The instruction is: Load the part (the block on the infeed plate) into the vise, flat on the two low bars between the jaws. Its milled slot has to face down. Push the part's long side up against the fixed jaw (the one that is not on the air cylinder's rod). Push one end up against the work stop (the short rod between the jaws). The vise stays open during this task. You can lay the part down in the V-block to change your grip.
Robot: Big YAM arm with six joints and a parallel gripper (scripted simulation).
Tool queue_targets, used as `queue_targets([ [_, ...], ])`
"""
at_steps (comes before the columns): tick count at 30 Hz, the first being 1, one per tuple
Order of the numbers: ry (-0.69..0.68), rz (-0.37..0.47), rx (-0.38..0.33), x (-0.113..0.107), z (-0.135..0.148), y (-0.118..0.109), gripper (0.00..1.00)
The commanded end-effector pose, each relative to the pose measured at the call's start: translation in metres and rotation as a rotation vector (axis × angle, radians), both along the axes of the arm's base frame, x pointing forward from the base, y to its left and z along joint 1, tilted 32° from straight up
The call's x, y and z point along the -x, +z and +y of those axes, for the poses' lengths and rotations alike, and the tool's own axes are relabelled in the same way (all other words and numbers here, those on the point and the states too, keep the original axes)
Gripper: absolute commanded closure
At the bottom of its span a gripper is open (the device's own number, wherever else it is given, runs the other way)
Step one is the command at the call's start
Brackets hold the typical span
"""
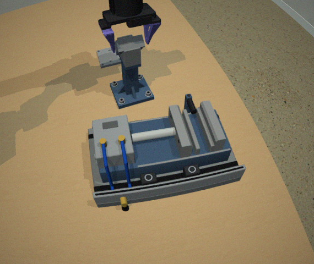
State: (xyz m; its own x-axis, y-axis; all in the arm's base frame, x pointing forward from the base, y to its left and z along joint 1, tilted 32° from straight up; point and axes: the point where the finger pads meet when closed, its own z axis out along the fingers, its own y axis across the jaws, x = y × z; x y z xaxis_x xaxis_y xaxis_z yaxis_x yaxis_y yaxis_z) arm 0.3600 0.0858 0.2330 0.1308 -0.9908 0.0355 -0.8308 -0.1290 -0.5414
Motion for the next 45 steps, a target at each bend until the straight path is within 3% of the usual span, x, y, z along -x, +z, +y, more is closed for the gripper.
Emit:
queue_targets([
  [1,-0.013,-0.002,0.007,-0.004,0.009,0.008,0.19],
  [11,-0.074,-0.033,0.093,-0.008,0.011,0.017,0.19],
  [14,-0.08,-0.028,0.105,-0.006,0.011,0.013,0.19],
  [15,-0.084,0.009,0.133,0.003,0.007,-0.008,0.19],
  [20,-0.118,-0.042,0.158,-0.008,0.012,0.016,0.19],
  [23,-0.134,-0.029,0.195,-0.003,0.01,0.006,0.19],
  [26,-0.154,-0.051,0.213,-0.008,0.012,0.015,0.19],
  [32,-0.175,-0.035,0.263,-0.002,0.01,0.003,0.19],
  [34,-0.19,-0.058,0.267,-0.007,0.013,0.014,0.19],
  [45,-0.25,-0.059,0.375,-0.003,0.011,0.006,0.19],
])
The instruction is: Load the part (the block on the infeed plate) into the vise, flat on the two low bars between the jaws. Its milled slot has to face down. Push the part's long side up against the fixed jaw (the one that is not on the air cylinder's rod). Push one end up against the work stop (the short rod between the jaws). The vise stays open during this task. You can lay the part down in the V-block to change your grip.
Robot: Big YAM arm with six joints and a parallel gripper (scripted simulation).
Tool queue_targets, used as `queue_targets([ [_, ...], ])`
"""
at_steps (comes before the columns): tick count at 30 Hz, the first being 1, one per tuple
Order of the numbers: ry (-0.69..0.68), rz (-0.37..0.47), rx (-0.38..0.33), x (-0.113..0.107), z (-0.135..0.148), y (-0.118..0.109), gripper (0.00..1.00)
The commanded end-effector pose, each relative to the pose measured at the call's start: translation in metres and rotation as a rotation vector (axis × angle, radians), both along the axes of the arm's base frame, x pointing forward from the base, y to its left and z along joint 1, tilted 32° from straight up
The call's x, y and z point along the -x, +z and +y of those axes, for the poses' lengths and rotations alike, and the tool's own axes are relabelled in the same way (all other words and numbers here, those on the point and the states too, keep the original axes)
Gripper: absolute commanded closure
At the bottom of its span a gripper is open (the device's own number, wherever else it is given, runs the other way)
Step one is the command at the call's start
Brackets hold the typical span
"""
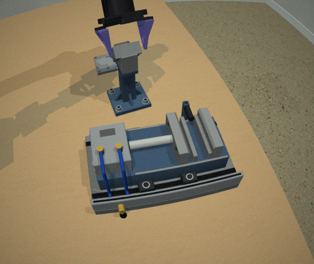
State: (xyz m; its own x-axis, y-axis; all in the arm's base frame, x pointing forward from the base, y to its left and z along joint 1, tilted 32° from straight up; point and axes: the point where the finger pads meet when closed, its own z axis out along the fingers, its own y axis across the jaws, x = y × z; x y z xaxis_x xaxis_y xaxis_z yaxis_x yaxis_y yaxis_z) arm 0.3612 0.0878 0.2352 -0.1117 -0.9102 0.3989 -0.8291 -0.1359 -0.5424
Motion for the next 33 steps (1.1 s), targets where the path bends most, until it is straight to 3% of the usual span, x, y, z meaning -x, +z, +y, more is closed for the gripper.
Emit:
queue_targets([
  [1,-0.019,-0.011,0.003,-0.004,0.011,0.008,0.19],
  [33,-0.137,-0.032,0.193,-0.002,0.011,0.002,0.19],
])
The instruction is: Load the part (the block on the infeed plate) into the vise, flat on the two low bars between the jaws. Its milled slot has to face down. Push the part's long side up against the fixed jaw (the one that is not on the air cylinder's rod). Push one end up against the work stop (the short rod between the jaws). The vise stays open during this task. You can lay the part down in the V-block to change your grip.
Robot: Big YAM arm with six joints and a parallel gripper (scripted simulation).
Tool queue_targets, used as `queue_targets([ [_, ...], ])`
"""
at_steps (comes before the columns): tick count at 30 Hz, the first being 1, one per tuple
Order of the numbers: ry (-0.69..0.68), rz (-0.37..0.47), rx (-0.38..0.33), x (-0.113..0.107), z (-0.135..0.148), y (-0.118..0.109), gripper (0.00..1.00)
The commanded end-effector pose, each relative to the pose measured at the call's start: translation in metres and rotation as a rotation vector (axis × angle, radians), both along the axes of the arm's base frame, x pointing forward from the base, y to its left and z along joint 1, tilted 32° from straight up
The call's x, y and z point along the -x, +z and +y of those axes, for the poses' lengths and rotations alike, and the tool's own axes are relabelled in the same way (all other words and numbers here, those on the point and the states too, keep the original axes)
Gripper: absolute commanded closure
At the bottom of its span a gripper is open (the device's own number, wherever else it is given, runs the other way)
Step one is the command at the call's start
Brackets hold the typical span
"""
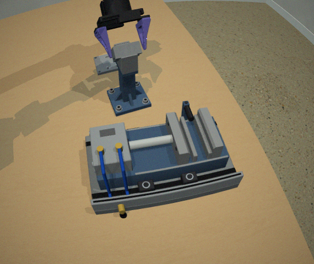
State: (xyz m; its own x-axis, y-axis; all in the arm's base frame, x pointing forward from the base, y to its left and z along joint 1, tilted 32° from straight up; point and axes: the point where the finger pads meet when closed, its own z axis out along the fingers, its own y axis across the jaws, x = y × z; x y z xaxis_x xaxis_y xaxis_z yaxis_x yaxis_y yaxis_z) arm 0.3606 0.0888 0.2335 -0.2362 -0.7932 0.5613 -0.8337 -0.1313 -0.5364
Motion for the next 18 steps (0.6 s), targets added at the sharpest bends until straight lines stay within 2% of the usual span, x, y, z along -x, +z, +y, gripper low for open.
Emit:
queue_targets([
  [1,-0.007,-0.004,0.007,-0.0012,0.0086,0.0013,0.19],
  [6,-0.014,-0.02,0.007,-0.0052,0.0116,0.0083,0.19],
  [9,-0.019,-0.007,0.028,-0.0012,0.0087,0.0012,0.19],
  [18,-0.033,-0.02,0.041,-0.004,0.0108,0.0058,0.19],
])
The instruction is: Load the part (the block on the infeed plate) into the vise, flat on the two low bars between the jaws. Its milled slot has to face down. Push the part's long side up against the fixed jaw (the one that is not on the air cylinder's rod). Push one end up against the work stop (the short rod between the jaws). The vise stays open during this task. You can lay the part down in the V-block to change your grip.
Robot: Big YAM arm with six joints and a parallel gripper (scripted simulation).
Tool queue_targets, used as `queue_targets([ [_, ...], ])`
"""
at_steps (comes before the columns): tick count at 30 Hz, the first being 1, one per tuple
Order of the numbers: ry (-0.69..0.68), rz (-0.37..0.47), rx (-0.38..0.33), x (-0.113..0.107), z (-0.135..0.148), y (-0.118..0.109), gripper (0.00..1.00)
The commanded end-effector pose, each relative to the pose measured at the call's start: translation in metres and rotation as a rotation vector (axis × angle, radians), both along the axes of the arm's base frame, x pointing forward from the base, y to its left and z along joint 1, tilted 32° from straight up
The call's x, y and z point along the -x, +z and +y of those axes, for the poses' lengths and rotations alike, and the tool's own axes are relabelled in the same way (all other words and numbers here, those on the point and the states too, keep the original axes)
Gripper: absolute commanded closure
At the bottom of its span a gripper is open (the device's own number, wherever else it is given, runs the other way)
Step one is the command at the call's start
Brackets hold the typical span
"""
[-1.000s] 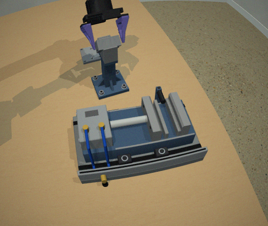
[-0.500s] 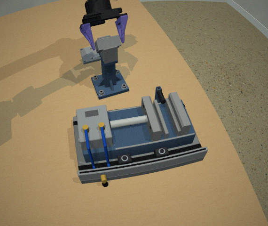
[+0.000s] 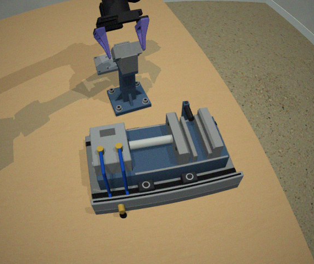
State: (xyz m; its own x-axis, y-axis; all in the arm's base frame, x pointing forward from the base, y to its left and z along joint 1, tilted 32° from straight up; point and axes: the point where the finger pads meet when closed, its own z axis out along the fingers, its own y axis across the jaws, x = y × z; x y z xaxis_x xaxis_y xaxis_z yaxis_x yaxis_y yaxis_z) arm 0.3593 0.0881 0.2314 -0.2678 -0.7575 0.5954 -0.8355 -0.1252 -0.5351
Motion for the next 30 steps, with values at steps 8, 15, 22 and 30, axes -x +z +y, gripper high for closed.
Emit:
queue_targets([
  [8,-0.001,-0.006,0.01,-0.0028,0.0098,0.0036,0.19],
  [15,-0.005,-0.008,0.015,-0.0032,0.0102,0.0042,0.19],
  [22,-0.005,-0.011,0.016,-0.0042,0.011,0.0059,0.19],
  [30,-0.005,-0.007,0.019,-0.0034,0.0104,0.0044,0.19],
])
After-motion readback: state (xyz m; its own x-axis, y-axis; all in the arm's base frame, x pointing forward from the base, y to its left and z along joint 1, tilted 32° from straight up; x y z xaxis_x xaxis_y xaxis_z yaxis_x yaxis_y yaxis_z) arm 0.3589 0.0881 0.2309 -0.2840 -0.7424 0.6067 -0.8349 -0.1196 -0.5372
